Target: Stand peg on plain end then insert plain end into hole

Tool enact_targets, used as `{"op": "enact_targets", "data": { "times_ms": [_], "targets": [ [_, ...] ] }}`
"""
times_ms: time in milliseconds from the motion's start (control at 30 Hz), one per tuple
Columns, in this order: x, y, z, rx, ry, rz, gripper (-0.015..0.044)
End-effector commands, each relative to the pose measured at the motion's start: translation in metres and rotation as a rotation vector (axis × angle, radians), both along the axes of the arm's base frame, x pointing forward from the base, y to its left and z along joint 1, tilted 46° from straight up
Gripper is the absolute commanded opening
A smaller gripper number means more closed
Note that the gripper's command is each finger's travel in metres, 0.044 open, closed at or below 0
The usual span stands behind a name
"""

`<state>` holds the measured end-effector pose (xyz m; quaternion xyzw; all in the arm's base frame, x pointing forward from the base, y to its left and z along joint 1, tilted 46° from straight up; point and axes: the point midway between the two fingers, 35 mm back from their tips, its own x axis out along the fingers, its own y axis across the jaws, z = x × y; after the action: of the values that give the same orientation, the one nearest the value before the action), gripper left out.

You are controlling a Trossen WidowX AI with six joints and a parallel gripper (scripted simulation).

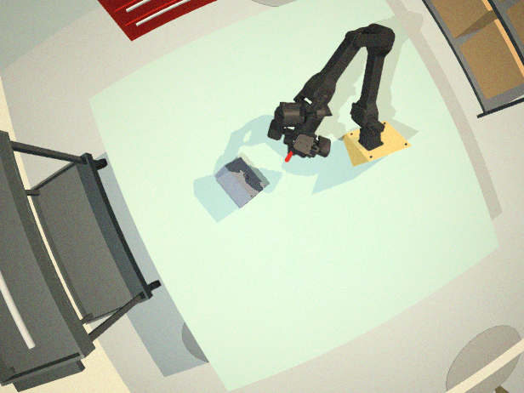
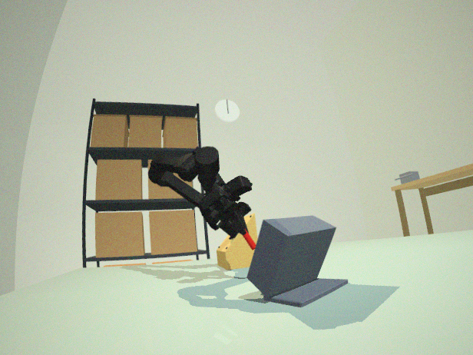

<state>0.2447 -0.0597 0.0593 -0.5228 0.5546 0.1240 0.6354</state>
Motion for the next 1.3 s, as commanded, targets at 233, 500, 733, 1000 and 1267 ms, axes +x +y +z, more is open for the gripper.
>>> {"op": "enact_targets", "data": {
  "times_ms": [233, 500, 733, 1000, 1267],
  "targets": [
    [0.007, 0.001, 0.001, 0.008, -0.058, 0.085, 0.0],
    [0.014, 0.002, 0.003, 0.003, -0.106, 0.147, 0.0],
    [0.019, 0.002, 0.007, -0.008, -0.15, 0.202, 0.0],
    [0.024, 0.002, 0.012, -0.027, -0.201, 0.265, 0.0],
    [0.029, 0.002, 0.017, -0.055, -0.253, 0.328, 0.0]
  ]
}}
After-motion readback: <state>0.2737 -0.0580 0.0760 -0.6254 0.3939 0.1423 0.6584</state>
